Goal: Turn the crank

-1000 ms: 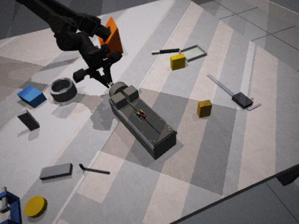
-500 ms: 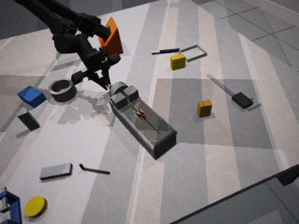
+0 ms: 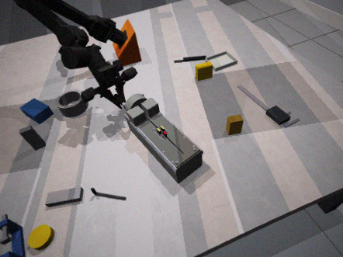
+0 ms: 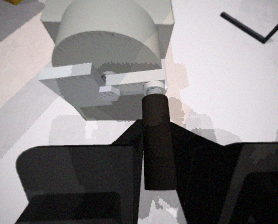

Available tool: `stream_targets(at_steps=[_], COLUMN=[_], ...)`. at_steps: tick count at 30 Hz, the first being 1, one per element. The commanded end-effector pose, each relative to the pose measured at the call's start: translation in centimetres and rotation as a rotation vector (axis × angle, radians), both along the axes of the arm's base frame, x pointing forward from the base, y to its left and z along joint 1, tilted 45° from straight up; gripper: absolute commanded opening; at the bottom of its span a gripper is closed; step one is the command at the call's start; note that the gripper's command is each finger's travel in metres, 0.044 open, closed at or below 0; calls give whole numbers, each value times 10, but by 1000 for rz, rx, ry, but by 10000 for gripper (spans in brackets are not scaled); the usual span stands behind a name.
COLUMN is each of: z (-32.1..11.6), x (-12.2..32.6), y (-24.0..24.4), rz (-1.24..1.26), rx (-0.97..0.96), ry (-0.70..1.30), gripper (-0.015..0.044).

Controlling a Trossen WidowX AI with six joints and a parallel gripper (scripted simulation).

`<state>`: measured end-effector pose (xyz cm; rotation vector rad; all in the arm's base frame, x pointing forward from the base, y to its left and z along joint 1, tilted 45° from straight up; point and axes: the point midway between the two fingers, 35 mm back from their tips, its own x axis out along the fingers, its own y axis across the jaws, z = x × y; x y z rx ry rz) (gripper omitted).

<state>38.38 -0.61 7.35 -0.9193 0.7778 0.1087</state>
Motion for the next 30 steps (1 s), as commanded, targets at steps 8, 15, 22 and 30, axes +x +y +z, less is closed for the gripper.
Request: stream_targets(at_steps=[8, 15, 22, 30], z=[-17, -28, -27, -28], x=[2, 0, -1, -1], y=[-14, -15, -14, -14], rz=[-8, -8, -8, -8], rx=[-3, -3, -3, -3], ry=[0, 0, 0, 0], gripper=[0, 0, 0, 0])
